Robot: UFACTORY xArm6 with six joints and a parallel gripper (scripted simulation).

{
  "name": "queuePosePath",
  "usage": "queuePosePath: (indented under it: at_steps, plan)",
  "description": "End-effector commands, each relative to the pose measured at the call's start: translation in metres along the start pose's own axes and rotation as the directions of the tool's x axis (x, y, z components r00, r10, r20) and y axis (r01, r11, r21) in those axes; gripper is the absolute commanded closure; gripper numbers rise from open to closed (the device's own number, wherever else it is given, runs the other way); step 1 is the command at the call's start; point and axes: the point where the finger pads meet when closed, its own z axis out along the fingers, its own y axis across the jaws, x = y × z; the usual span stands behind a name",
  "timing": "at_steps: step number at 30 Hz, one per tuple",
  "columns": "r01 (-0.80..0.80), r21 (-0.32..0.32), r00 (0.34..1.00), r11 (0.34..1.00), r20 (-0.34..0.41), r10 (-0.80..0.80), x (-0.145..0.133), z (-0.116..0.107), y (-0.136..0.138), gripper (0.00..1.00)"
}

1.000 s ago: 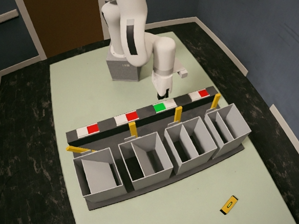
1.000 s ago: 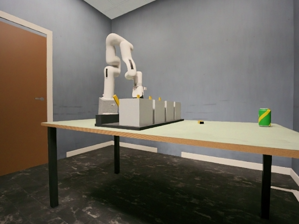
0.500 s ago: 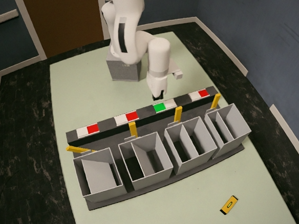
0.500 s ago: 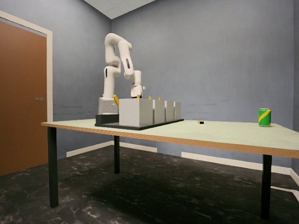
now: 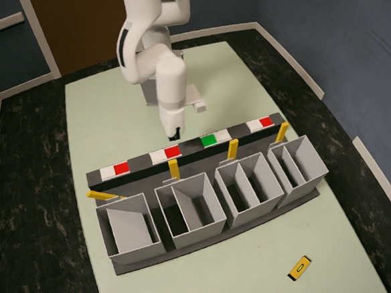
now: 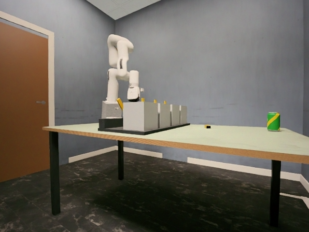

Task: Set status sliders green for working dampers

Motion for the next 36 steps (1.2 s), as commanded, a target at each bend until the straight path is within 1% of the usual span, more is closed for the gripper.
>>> queuePosePath:
  at_steps: [1,2,5,16,19,21,25,26,34,36]
  plan:
    - [0.008,0.017,0.999,1.000,-0.041,-0.007,-0.033,0.001,0.003,1.00]
    - [0.008,0.017,0.999,1.000,-0.041,-0.007,-0.033,0.001,0.003,1.00]
    - [0.008,0.016,0.999,1.000,-0.040,-0.007,-0.066,0.001,0.003,1.00]
    - [0.008,0.016,0.999,1.000,-0.041,-0.007,-0.147,0.004,0.003,1.00]
    - [0.008,0.016,0.999,1.000,-0.041,-0.007,-0.148,0.004,0.003,1.00]
    - [0.008,0.017,0.999,1.000,-0.041,-0.007,-0.178,0.005,0.004,1.00]
    - [0.008,0.016,0.999,1.000,-0.041,-0.007,-0.198,0.006,0.003,1.00]
    - [0.008,0.016,0.999,1.000,-0.041,-0.007,-0.210,0.006,0.004,1.00]
    - [0.008,0.016,0.999,1.000,-0.041,-0.007,-0.267,0.009,0.004,1.00]
    - [0.008,0.016,0.999,1.000,-0.041,-0.007,-0.267,0.009,0.004,1.00]
